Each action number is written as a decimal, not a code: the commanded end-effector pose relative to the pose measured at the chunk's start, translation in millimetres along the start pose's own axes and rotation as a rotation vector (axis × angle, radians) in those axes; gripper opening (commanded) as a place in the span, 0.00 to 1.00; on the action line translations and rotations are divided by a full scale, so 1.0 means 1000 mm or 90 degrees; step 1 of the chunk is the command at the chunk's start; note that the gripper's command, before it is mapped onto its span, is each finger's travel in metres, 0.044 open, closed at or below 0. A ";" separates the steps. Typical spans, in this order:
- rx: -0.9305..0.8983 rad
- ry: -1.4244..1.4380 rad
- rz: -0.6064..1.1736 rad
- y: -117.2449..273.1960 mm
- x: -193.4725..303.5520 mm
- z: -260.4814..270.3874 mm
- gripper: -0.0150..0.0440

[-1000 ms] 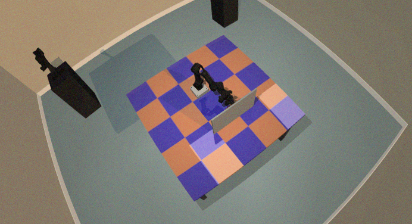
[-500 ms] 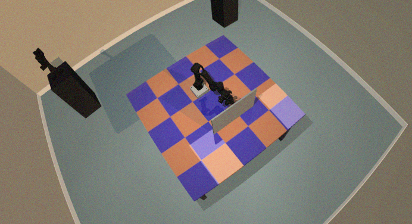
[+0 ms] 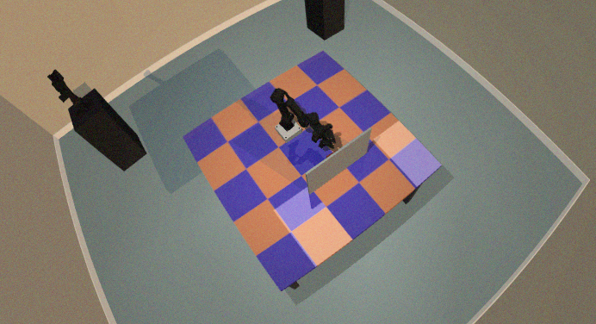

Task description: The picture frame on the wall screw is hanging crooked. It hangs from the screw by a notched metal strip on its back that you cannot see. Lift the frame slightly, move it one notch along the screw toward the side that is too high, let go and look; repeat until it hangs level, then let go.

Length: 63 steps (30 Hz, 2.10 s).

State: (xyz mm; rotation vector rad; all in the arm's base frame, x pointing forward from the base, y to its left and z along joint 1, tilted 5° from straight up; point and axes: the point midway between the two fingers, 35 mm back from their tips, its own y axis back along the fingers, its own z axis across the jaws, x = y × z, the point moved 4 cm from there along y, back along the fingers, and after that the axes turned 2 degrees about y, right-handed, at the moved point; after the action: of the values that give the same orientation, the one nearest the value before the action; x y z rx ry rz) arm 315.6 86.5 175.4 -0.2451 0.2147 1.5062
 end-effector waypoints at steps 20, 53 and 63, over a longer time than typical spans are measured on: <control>0.009 0.133 0.003 0.135 0.005 0.029 0.69; 0.010 0.136 0.003 0.145 0.002 0.030 0.69; 0.010 0.136 0.003 0.145 0.002 0.030 0.69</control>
State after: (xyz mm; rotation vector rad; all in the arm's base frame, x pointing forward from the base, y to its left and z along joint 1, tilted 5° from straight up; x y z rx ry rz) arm 170.9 104.5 200.6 -0.3879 0.3863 1.4884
